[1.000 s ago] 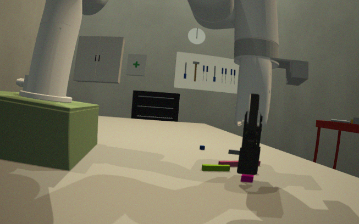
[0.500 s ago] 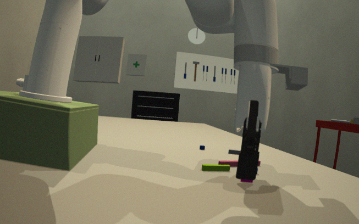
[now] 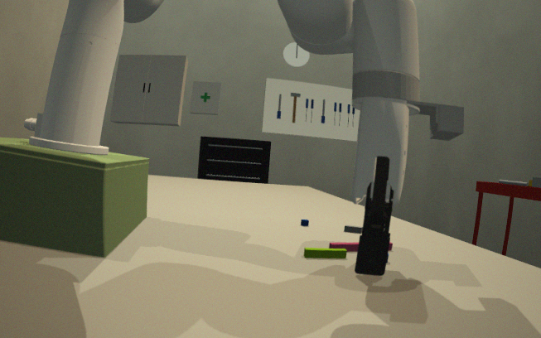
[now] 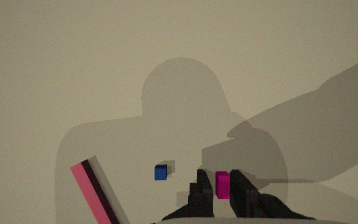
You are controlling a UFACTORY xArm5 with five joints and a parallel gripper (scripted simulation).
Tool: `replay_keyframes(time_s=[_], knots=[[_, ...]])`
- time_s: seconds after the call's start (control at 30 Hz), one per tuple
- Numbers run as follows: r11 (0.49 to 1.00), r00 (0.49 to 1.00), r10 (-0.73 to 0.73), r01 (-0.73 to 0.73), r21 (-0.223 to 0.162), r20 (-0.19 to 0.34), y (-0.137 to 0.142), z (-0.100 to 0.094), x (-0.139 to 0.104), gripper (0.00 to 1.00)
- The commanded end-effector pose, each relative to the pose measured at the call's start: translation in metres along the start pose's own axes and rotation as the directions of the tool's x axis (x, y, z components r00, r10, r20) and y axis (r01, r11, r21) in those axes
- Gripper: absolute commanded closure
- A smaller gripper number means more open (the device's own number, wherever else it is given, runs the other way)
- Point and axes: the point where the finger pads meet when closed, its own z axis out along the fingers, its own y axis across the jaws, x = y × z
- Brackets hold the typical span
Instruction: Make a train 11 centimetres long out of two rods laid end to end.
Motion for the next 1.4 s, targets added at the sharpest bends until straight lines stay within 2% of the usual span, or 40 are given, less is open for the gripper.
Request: replay_keyframes(time_s=[0.0,0.93,0.97,1.37], knots=[[1.0,1.0,0.0,0.0,0.0,-0.003,-0.0002,-0.0007,0.0012,0.76],[1.0,1.0,0.0,0.0,0.0,-0.003,-0.0002,-0.0007,0.0012,0.76],[1.0,1.0,0.0,0.0,0.0,-0.003,-0.0002,-0.0007,0.0012,0.96],[1.0,1.0,0.0,0.0,0.0,-0.003,-0.0002,-0.0007,0.0012,0.96]])
